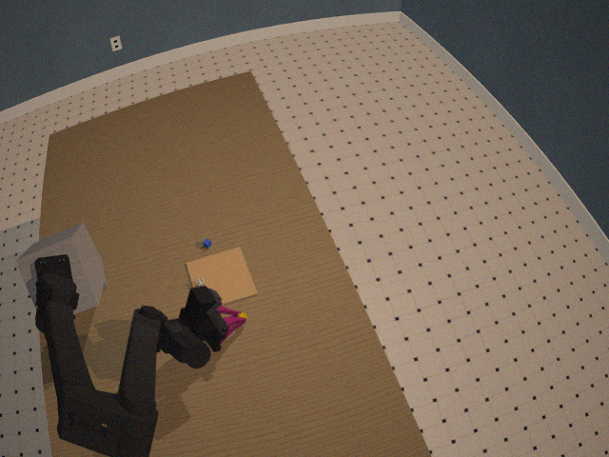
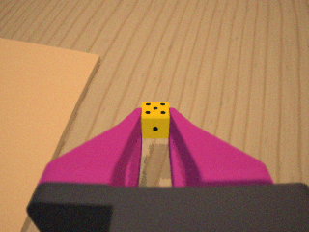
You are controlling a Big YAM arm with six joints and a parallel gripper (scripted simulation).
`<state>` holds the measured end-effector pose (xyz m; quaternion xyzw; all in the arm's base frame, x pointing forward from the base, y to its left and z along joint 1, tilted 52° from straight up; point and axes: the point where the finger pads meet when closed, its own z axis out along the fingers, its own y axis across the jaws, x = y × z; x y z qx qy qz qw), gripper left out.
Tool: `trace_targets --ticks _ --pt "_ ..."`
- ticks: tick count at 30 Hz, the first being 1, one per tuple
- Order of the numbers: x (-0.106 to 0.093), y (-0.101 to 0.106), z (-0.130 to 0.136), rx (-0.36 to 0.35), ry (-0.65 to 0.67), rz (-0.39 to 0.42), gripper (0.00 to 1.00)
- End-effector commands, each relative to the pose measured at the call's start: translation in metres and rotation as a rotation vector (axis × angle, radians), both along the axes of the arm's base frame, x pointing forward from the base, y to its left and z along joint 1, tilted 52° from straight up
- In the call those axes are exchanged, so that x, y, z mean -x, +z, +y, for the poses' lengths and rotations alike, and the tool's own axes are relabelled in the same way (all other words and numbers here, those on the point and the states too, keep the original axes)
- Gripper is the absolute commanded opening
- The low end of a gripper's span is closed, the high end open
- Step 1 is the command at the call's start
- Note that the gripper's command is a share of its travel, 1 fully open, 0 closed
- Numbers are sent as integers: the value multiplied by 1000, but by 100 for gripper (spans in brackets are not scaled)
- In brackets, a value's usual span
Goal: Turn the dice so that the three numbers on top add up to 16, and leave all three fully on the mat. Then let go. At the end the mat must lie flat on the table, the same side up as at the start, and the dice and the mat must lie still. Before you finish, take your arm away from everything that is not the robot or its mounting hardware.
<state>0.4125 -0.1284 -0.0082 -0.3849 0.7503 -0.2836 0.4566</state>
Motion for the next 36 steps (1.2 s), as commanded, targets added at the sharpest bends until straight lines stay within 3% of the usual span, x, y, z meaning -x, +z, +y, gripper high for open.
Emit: trace_targets --ticks 1,36 --pt "4 -6 7 1 19 11 11" --pt "1 -6 -4 8 5 1 11"
